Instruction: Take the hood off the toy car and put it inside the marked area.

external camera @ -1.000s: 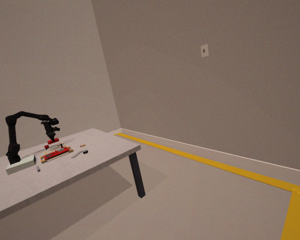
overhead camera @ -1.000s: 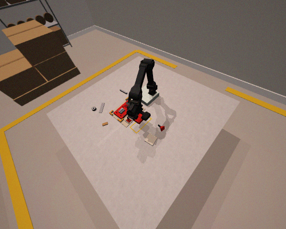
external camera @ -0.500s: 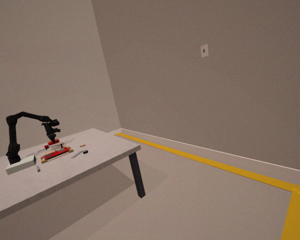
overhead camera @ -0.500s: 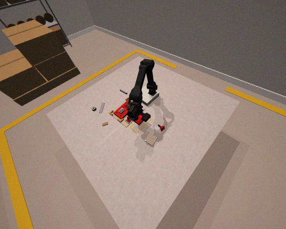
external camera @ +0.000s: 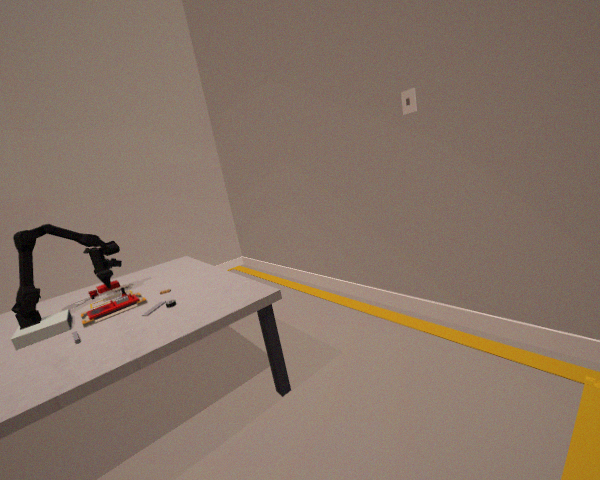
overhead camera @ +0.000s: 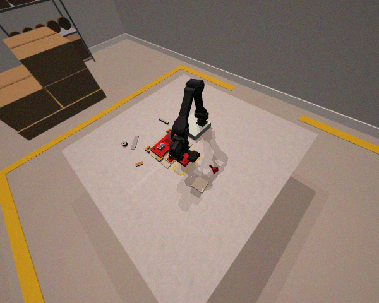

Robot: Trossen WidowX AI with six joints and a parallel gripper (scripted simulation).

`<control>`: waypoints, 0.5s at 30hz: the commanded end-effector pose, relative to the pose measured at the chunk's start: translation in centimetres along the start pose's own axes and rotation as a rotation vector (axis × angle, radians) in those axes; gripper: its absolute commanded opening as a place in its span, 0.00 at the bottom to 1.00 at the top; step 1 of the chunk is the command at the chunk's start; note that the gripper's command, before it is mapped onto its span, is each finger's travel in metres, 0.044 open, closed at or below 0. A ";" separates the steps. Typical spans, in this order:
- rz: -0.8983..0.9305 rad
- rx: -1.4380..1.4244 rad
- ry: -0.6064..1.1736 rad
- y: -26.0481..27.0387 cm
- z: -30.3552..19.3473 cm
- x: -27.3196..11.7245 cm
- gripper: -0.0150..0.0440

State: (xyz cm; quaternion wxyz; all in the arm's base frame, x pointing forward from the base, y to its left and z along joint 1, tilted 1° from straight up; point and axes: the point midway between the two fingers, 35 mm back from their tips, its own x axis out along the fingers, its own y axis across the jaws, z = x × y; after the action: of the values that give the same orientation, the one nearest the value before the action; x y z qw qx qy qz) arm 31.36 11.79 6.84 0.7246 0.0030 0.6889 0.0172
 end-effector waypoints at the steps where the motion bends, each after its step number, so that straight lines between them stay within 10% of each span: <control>1: -0.004 0.006 0.004 -0.1 -0.1 0.6 0.25; 15: -0.004 0.006 0.004 -0.1 -0.2 1.8 0.25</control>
State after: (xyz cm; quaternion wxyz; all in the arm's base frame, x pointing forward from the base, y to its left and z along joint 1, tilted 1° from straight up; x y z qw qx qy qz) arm 31.37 11.80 5.49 0.7246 0.0030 0.6890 0.0172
